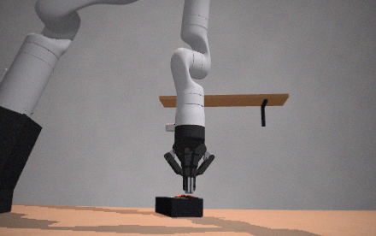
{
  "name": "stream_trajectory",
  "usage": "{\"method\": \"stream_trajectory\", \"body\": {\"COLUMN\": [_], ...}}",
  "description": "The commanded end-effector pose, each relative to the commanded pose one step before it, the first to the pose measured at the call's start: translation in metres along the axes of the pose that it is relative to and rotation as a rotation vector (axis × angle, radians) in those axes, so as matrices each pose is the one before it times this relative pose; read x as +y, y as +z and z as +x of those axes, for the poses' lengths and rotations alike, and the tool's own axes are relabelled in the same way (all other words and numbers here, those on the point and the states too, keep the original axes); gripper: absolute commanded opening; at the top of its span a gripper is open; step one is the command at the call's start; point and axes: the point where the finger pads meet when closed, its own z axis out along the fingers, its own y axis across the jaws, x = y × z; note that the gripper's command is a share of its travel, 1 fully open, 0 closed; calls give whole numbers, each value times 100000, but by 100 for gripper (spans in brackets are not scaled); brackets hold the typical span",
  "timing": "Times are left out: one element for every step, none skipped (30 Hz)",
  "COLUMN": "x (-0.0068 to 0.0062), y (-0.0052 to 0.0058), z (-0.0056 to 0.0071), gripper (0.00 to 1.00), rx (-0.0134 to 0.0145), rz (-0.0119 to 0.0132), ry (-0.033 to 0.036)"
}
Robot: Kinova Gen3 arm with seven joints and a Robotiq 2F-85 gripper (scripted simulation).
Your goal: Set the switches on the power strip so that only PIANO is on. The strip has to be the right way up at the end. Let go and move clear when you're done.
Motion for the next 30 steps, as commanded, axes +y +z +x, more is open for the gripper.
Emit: {"method": "stream_trajectory", "body": {"x": [21,0,0,0,0,0,0,0,0,0,0,0,0,0,0,0,0,0,0,0,0,0,0,0,0,0,0,0,0,0], "y": [35,36,38,40,42,43,44,45,45,44,43,40,38,35,0,0,31,28,24,20,16,12,9,6,3,1,0,0,0,0], "z": [-27,0,0,0,0,0,0,0,0,0,0,0,0,0,0,0,0,0,0,0,0,0,0,0,0,0,0,0,0,0], "gripper": [0,0,0,0,0,0,0,0,0,0,0,0,0,0,0,0,0,0,0,0,0,0,0,0,0,0,0,0,0,0], "rx": [-21,0,0,0,0,1,1,0,-1,0,0,0,0,0,0,0,0,0,0,0,0,0,0,0,0,0,0,0,0,0], "rz": [-62,0,0,0,-1,-1,-1,1,1,1,0,0,0,0,0,0,0,-1,-1,-1,0,0,0,0,0,0,0,0,0,0], "ry": [56,0,0,0,1,1,1,-1,-1,-1,0,0,0,0,0,0,0,0,0,0,0,0,0,0,0,0,0,0,0,0]}}
